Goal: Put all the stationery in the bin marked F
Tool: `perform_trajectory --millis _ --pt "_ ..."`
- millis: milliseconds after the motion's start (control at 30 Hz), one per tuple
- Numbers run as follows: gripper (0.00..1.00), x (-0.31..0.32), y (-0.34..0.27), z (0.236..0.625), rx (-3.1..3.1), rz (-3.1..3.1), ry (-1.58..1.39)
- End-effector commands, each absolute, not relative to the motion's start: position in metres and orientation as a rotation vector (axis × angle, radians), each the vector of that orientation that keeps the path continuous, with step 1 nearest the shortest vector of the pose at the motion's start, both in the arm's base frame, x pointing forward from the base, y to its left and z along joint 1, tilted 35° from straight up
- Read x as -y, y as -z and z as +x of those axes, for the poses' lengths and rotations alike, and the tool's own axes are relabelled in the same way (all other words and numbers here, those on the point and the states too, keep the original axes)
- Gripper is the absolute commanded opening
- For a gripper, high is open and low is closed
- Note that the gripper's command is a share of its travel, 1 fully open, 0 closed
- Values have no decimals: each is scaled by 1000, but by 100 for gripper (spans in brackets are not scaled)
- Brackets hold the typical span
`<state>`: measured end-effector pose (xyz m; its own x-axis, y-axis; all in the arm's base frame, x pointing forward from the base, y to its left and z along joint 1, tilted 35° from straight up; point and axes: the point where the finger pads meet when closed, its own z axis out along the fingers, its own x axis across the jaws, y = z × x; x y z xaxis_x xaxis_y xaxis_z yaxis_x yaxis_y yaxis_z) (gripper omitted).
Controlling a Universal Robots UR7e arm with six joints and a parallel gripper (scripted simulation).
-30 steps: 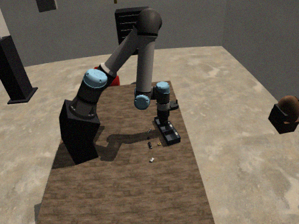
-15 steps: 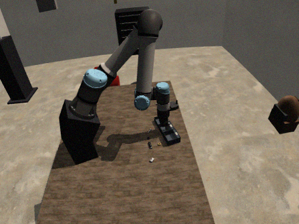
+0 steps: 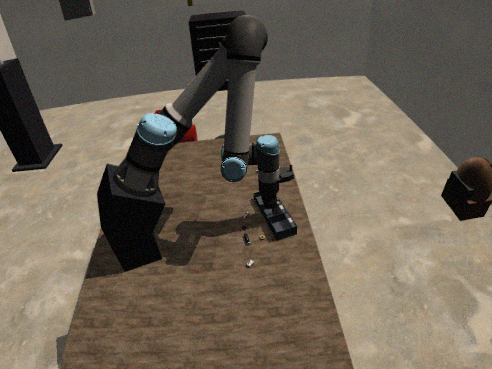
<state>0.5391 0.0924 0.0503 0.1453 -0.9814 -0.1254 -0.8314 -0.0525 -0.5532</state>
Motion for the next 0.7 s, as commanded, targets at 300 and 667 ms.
perform_trajectory --millis 300,667 --pt "31 -92 -51 539 -1727 -1926 393" --pt "31 -91 -56 536 -1727 -1926 393"
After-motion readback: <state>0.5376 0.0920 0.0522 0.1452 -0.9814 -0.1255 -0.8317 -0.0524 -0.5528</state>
